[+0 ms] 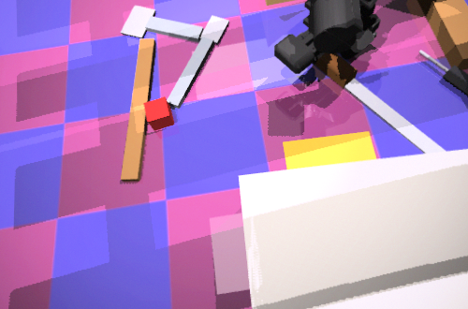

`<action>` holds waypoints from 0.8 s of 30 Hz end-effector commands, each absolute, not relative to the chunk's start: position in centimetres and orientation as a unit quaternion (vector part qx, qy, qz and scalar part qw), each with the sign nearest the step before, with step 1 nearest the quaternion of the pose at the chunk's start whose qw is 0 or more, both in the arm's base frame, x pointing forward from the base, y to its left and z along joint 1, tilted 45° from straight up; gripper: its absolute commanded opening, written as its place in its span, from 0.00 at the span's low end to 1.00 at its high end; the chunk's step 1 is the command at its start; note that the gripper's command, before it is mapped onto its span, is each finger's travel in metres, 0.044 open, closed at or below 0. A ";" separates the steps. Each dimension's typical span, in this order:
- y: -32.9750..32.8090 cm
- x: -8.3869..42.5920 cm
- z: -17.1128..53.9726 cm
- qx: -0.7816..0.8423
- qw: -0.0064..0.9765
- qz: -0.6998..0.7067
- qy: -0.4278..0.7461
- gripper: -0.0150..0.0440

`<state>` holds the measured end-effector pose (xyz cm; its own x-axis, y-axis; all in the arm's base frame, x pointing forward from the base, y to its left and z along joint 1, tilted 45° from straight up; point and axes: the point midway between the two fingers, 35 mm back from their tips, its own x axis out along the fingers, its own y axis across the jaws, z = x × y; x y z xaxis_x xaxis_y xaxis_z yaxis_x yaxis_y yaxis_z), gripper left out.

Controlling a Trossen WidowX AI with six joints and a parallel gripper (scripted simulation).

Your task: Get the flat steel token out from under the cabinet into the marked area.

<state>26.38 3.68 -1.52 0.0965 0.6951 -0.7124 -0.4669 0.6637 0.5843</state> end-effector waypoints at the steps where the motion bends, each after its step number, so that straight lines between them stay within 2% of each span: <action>1: 4.0 26.4 -1.1 0.104 0.735 0.396 0.541 0.25; 24: 5.9 26.3 0.7 0.104 0.734 0.397 0.541 0.25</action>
<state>26.28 5.61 0.32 0.0971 0.6958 -0.7117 -0.4673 0.6632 0.5846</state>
